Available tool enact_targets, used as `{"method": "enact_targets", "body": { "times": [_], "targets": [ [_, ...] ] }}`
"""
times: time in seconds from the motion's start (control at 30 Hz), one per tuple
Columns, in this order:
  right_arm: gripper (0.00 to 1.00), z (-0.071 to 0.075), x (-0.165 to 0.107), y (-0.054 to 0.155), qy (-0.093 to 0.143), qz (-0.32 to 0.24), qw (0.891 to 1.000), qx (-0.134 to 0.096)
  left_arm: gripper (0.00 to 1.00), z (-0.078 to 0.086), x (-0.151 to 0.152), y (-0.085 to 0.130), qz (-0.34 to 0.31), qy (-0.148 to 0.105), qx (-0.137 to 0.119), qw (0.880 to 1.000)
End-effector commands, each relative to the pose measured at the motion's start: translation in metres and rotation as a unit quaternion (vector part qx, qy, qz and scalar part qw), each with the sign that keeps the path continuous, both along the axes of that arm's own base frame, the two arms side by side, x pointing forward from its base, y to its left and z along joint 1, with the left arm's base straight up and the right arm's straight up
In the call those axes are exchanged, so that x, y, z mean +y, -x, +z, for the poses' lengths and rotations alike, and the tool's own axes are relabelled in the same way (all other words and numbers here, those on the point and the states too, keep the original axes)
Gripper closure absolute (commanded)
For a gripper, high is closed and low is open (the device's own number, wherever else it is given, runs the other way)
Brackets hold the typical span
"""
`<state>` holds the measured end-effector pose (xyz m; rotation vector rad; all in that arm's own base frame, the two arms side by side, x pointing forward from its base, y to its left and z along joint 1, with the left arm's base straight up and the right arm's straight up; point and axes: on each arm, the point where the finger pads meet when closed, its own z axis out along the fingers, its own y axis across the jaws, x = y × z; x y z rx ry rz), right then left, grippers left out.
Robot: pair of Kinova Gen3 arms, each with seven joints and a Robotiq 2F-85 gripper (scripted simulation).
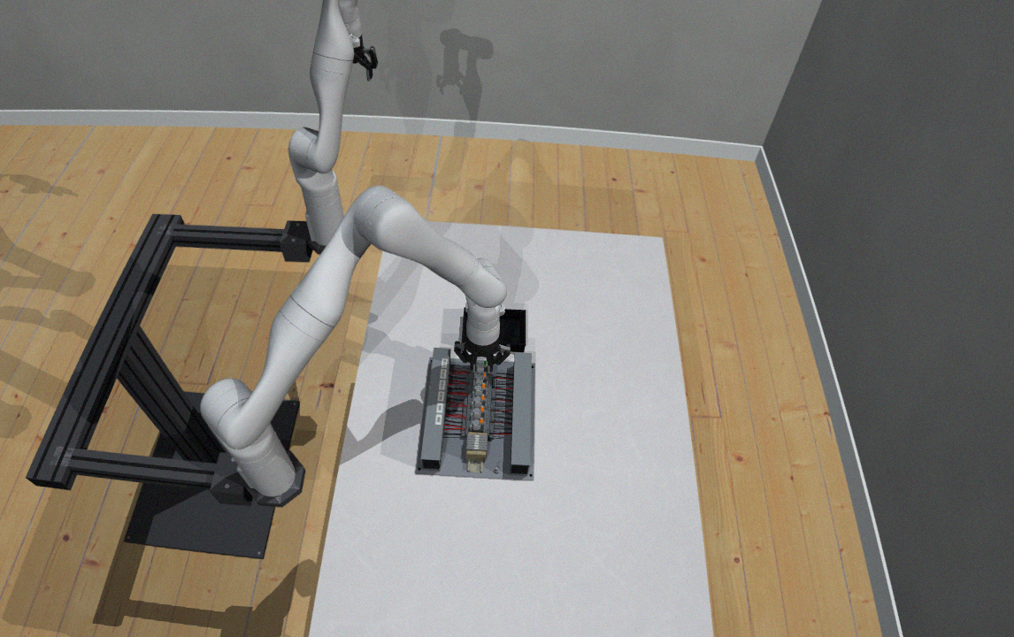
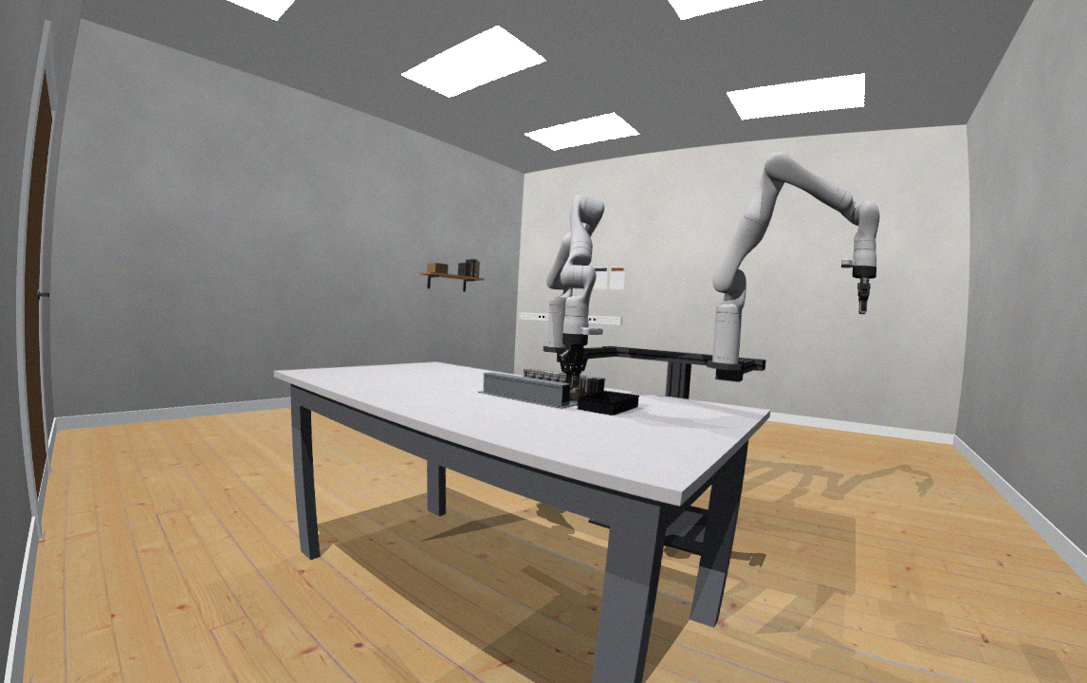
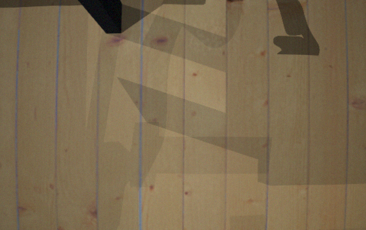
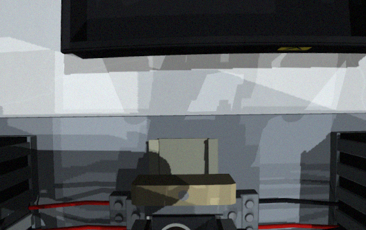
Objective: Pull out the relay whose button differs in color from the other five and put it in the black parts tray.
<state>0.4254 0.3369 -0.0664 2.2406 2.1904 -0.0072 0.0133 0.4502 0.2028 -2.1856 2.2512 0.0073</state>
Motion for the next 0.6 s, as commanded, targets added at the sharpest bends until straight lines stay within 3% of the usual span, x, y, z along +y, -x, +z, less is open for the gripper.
{"method": "enact_targets", "body": {
  "times": [0.0,0.57],
  "targets": [
    [0.655,0.0011,0.0006,-0.0007,-0.001,0.000,1.000,0.001,0.002,0.0006,0.0003,0.0000,0.000,-0.001,0.000,1.000],
    [0.655,0.0012,0.0006,-0.0014,-0.001,0.000,1.000,0.014,0.002,0.0006,0.0003,0.0000,0.000,-0.001,0.000,1.000]
  ]
}}
